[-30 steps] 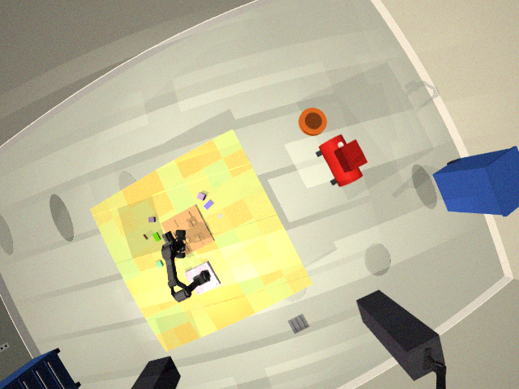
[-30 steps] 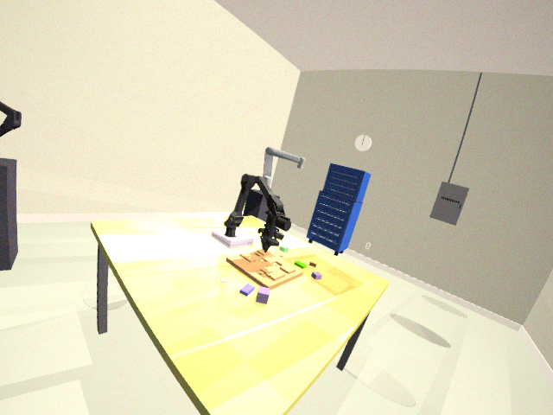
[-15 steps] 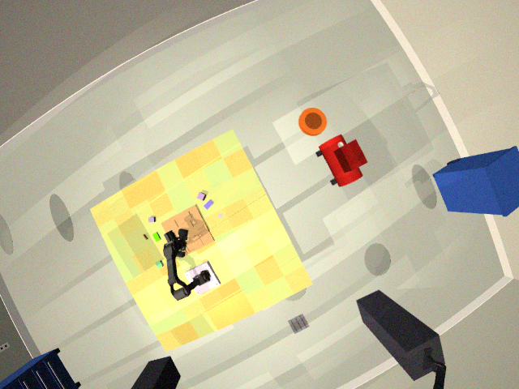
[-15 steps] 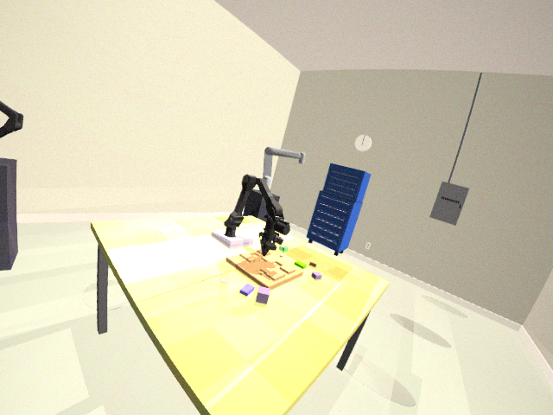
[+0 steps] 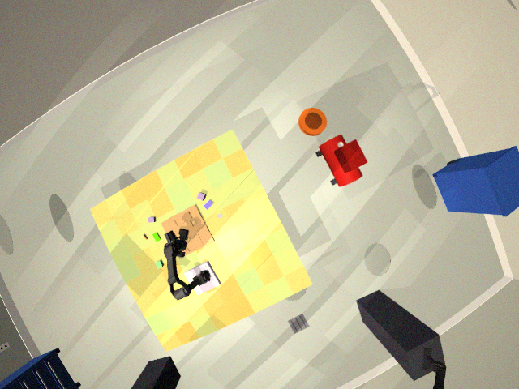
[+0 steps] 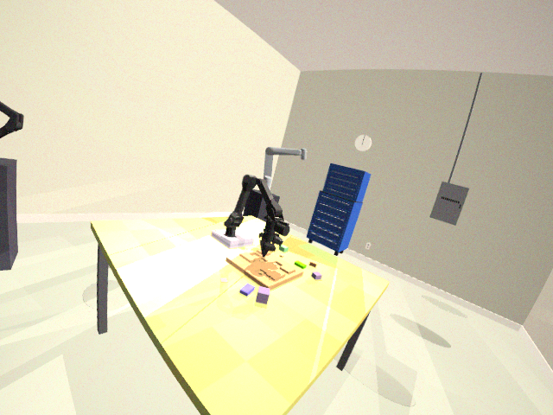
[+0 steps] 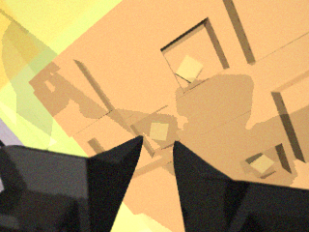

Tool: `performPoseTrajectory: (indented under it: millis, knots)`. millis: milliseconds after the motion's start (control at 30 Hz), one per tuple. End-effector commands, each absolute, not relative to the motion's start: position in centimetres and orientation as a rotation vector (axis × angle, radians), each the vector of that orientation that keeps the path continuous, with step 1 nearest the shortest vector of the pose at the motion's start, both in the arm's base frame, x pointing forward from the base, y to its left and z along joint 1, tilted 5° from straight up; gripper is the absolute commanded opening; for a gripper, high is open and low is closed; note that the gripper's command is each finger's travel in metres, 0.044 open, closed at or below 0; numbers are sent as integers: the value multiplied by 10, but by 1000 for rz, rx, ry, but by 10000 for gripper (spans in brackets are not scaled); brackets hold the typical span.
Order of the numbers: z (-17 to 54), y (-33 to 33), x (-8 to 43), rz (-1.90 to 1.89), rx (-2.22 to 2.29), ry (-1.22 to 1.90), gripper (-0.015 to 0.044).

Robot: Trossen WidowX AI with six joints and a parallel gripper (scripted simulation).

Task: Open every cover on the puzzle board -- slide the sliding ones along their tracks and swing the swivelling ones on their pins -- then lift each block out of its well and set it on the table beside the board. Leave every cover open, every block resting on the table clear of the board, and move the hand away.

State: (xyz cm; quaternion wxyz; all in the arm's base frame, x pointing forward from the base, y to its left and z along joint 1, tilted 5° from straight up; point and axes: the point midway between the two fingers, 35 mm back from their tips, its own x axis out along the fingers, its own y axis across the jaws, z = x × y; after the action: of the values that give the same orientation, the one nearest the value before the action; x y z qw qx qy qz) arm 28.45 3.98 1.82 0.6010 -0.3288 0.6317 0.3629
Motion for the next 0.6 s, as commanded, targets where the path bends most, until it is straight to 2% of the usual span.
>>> performPoseTrajectory:
  millis: [0,567]
  knots:
    - [18,39,285,834,-761,1466,144]
    - [9,39,284,834,-761,1466,144]
